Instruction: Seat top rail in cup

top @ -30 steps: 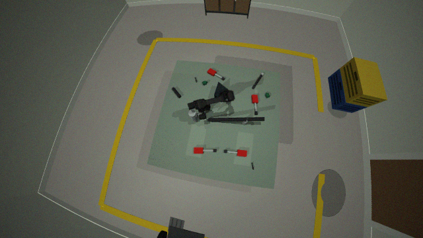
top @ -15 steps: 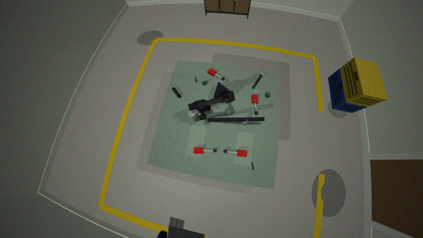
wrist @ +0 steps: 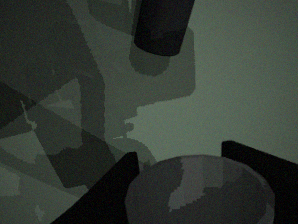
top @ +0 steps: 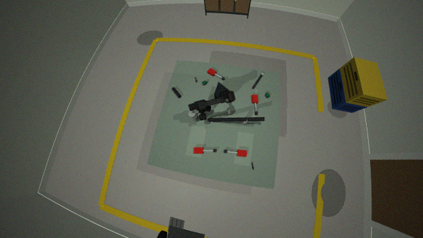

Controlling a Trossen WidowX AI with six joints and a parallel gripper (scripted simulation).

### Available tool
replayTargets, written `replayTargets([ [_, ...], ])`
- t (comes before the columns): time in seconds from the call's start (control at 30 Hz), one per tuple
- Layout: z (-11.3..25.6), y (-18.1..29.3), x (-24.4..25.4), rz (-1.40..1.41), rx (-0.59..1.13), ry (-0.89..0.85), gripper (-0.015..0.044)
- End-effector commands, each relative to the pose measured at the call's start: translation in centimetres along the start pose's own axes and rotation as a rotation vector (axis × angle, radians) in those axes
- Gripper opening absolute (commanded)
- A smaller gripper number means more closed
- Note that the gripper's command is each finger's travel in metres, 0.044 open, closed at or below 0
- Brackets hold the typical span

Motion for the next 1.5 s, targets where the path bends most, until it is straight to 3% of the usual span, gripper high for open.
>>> replayTargets([
  [0.0, -0.1, -0.1, -0.3, -0.038, 0.007, -0.001, 0.0],
  [1.47, -0.7, -0.1, -2.2, -0.238, 0.059, -0.008, 0.0],
])
Point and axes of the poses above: the point midway between the two fingers, 35 mm back from their tips, its own z axis back along the fingers, its own x axis across the jaws, y = z × x, the point moved 10 cm from there along z, back along the fingers, and after that the axes turned 8 degrees about z, right-handed, at the moved point
